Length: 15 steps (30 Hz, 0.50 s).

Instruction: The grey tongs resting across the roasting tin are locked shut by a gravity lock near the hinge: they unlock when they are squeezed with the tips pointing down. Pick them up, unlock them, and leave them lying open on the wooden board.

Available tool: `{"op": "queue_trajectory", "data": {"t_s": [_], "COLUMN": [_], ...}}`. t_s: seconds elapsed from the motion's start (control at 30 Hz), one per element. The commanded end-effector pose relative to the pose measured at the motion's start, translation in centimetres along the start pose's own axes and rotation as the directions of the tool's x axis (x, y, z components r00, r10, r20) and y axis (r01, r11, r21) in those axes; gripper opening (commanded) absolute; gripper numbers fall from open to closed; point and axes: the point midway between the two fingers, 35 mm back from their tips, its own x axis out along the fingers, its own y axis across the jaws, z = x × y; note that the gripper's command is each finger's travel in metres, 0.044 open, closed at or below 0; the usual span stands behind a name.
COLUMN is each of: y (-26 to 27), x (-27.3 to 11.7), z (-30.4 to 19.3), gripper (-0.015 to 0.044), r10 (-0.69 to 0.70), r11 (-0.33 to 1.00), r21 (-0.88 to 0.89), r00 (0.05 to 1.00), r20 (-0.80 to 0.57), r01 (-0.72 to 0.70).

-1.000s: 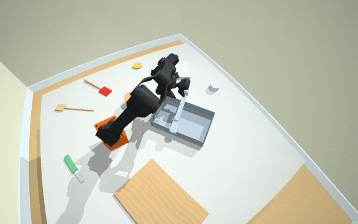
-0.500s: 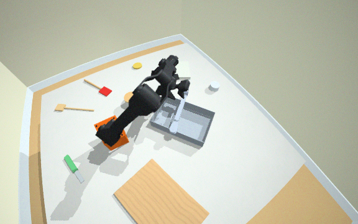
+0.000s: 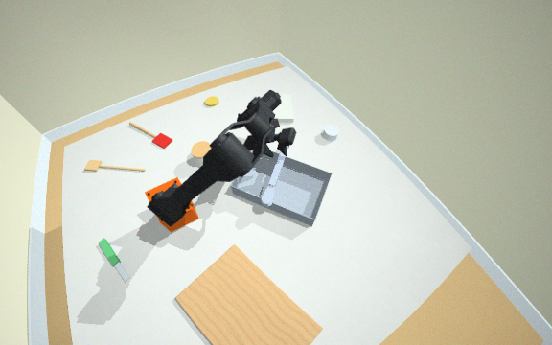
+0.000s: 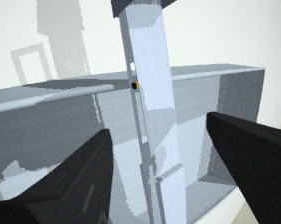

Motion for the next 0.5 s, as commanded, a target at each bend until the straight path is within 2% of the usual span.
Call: {"op": "queue_trajectory", "data": {"t_s": [0.0, 0.47], "y": [0.1, 0.1], "x": [0.6, 2.8], "z": [0.0, 0.0], "gripper": [0.0260, 0.0260], "r10": [0.000, -0.002], "r11": [1.000, 1.000], "r21": [-0.008, -0.008], "r00": [1.000, 1.000], "r20": [0.001, 0.001], "r01": [0.000, 0.002]}}
